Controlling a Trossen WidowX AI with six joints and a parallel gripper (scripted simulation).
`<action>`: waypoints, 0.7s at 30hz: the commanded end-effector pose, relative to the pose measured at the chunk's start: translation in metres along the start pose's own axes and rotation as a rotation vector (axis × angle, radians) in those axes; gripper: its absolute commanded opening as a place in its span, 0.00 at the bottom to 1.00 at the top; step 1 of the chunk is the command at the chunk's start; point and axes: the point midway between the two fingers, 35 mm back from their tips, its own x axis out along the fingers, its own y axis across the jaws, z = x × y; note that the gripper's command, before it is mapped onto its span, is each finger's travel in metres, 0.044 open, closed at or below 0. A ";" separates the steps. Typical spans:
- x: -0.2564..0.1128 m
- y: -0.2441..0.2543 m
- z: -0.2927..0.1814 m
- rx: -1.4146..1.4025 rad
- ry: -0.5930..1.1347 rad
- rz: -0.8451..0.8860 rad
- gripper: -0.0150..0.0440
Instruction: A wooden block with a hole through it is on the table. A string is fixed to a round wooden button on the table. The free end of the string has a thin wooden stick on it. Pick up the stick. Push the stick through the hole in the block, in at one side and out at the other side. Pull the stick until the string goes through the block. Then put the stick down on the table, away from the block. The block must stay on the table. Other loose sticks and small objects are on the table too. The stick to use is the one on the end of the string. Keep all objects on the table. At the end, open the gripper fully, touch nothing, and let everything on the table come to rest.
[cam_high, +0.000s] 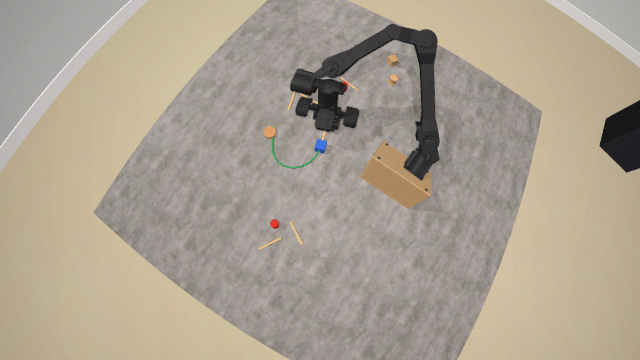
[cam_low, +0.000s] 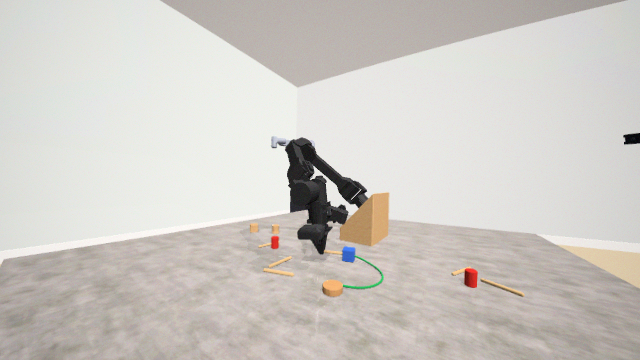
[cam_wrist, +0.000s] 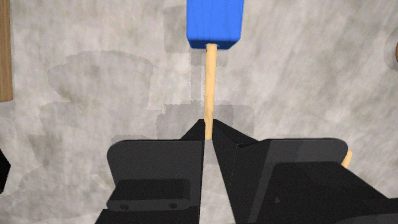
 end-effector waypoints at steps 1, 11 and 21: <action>-0.002 -0.001 -0.006 0.007 0.006 -0.002 0.25; -0.003 -0.001 -0.015 0.011 0.005 0.007 0.25; -0.004 0.000 -0.024 0.011 0.005 0.015 0.25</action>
